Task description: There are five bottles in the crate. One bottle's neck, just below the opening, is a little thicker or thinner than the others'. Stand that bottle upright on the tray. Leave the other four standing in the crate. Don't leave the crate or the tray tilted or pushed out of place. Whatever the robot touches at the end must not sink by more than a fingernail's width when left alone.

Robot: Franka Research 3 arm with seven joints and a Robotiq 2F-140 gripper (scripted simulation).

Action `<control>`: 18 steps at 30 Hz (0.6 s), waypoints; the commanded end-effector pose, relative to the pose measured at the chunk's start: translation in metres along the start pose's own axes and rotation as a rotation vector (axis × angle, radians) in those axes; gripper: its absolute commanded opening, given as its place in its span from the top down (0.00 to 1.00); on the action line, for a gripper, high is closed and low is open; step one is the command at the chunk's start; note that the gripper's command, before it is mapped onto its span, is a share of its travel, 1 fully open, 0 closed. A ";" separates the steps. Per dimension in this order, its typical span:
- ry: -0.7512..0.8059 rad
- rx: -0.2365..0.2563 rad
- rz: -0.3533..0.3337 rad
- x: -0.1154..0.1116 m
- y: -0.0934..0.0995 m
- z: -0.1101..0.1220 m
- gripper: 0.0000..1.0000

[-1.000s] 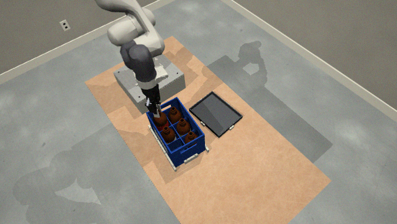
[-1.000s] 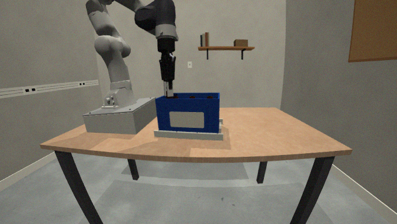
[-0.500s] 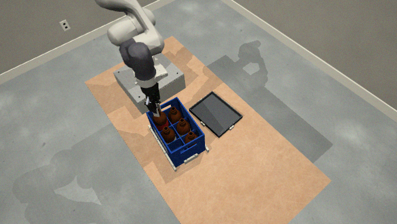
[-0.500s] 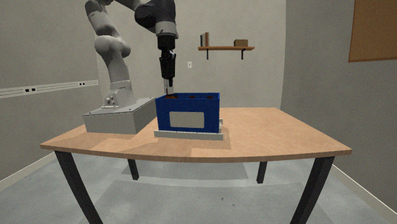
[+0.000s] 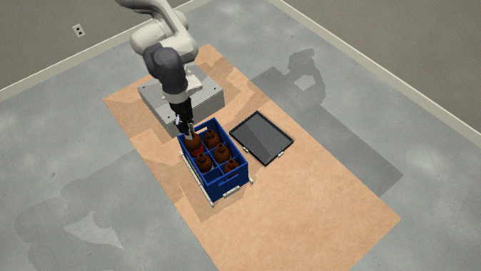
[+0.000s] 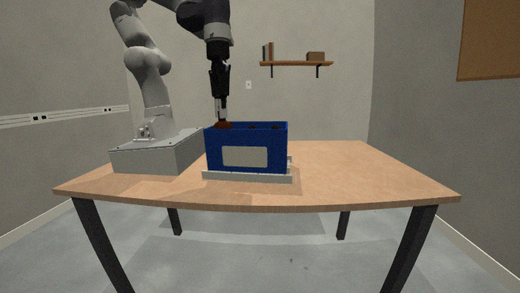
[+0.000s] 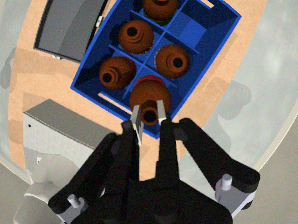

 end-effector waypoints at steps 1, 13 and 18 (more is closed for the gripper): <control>-0.005 0.002 -0.003 -0.001 0.005 0.000 0.90; -0.005 0.002 -0.003 0.000 0.014 0.001 0.90; -0.005 0.002 -0.003 0.000 0.015 0.001 0.90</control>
Point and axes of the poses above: the point where the finger pads meet when closed, its own y axis back along the fingers, its own z axis across the jaws, x = y × z, the point moved 6 cm from there along y, back along the fingers, and after that the axes turned 13 degrees about -y, right-handed, at the moved point
